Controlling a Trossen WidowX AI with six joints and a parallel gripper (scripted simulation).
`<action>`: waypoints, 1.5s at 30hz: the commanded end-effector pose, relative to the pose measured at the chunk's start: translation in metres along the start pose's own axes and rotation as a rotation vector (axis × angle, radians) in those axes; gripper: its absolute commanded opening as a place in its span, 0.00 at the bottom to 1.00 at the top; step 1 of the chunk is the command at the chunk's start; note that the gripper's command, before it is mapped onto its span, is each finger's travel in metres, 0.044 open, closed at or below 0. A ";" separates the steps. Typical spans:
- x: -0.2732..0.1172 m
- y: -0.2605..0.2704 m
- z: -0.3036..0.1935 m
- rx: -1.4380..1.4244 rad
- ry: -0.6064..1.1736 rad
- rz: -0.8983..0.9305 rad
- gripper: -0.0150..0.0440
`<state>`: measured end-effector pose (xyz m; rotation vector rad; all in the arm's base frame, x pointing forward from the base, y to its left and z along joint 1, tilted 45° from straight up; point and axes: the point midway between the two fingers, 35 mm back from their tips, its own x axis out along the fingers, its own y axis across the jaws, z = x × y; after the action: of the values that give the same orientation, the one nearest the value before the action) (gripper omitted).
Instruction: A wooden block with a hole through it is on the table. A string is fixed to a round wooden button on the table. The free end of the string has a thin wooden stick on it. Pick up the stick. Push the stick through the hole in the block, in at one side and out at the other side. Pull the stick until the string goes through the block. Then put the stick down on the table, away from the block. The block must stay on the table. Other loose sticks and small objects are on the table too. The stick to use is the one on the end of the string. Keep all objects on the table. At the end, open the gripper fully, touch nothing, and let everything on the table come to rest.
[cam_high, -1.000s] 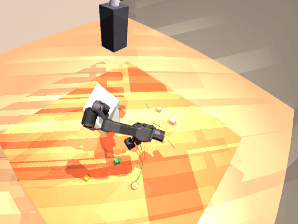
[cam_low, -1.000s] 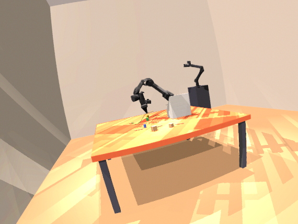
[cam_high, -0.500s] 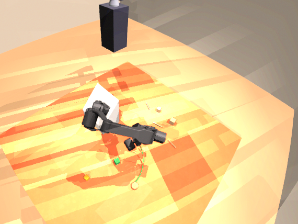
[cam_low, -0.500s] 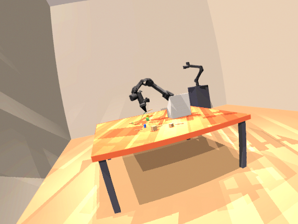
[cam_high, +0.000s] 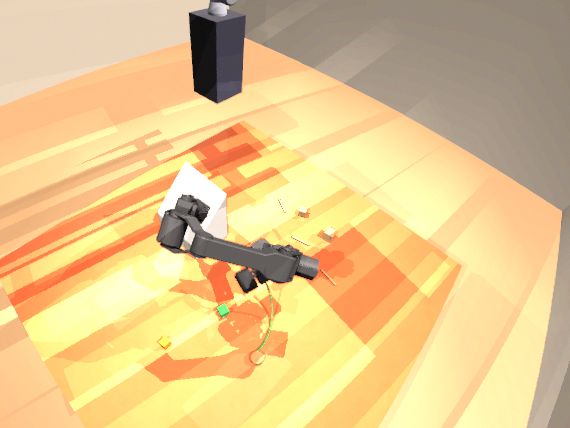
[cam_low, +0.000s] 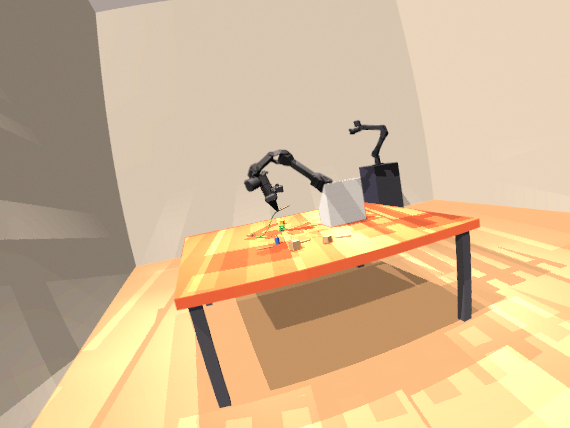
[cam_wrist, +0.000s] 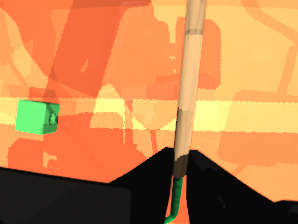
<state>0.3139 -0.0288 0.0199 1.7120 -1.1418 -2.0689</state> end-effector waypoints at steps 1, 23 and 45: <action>-0.004 0.002 0.000 0.006 -0.016 -0.002 0.25; -0.008 0.032 0.008 0.155 -0.033 -0.046 0.25; -0.002 0.069 0.027 0.390 -0.034 -0.114 0.25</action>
<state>0.2731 -0.0612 0.0675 1.9389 -1.5447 -2.0499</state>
